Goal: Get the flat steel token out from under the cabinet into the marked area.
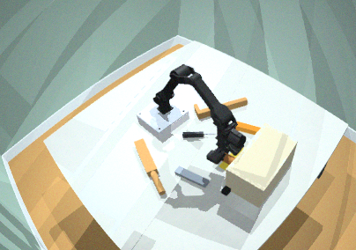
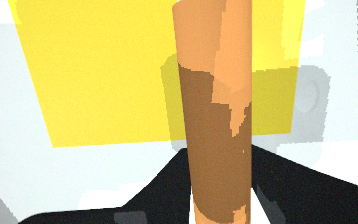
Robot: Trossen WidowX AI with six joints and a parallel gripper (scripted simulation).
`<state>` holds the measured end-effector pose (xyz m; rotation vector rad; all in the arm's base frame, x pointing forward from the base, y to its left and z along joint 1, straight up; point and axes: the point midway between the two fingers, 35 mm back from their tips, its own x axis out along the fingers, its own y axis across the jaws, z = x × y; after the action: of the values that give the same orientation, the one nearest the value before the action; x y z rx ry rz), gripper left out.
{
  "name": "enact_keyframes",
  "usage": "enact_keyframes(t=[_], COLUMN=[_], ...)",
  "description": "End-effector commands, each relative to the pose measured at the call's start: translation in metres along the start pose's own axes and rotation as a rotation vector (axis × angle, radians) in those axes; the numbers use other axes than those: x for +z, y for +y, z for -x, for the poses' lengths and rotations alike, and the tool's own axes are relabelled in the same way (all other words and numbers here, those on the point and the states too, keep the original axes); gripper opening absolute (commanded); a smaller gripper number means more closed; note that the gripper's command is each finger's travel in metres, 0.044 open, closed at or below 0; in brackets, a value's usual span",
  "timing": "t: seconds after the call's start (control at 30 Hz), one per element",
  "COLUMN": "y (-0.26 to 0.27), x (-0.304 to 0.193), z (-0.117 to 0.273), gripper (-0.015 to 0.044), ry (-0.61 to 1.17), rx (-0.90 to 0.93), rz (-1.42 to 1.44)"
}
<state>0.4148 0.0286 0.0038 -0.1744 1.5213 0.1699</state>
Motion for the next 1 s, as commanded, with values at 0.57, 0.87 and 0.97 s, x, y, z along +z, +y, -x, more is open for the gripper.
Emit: enact_keyframes(t=[0.57,0.87,0.97], y=[0.006,0.005,0.005], x=[-0.010,-0.019,-0.021], z=[-0.001,-0.001,-0.001], gripper=[0.0000,0.0000,0.0000], ry=[0.004,0.004,0.004], rx=[0.006,0.006,0.006], rz=[0.011,0.011,0.011])
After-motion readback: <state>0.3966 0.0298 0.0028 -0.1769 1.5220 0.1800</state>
